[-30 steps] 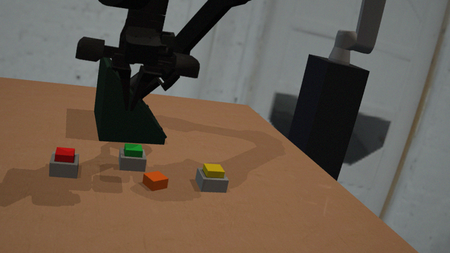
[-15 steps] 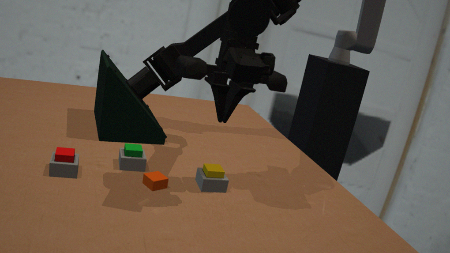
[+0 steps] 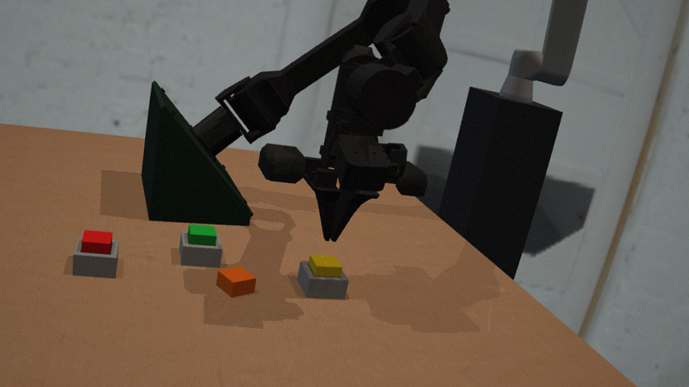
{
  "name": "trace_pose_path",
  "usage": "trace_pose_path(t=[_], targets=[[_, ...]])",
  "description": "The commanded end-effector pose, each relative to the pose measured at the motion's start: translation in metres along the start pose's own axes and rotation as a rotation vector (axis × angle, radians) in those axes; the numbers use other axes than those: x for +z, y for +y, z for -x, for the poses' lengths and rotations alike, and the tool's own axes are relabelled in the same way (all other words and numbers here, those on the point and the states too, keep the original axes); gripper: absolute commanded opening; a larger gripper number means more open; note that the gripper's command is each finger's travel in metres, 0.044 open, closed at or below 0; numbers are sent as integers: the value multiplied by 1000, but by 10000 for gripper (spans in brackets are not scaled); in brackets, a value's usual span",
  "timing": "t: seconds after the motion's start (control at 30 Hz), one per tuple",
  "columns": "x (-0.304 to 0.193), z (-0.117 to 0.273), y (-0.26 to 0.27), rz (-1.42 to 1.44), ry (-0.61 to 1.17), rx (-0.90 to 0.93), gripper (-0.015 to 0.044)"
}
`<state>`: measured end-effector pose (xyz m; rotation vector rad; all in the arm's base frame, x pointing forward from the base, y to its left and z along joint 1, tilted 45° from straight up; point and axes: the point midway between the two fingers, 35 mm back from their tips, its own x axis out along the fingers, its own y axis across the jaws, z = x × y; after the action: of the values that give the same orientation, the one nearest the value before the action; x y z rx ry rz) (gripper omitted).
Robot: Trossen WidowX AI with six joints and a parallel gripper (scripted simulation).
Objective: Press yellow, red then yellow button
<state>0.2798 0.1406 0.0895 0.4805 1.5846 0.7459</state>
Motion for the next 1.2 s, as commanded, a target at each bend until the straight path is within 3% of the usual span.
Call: trace_pose_path(t=[0.0,0.57,1.17], targets=[[-1,-8,2,0,1,4,20],[-2,-36,2,0,1,6,20],[-2,-37,2,0,1,6,20]])
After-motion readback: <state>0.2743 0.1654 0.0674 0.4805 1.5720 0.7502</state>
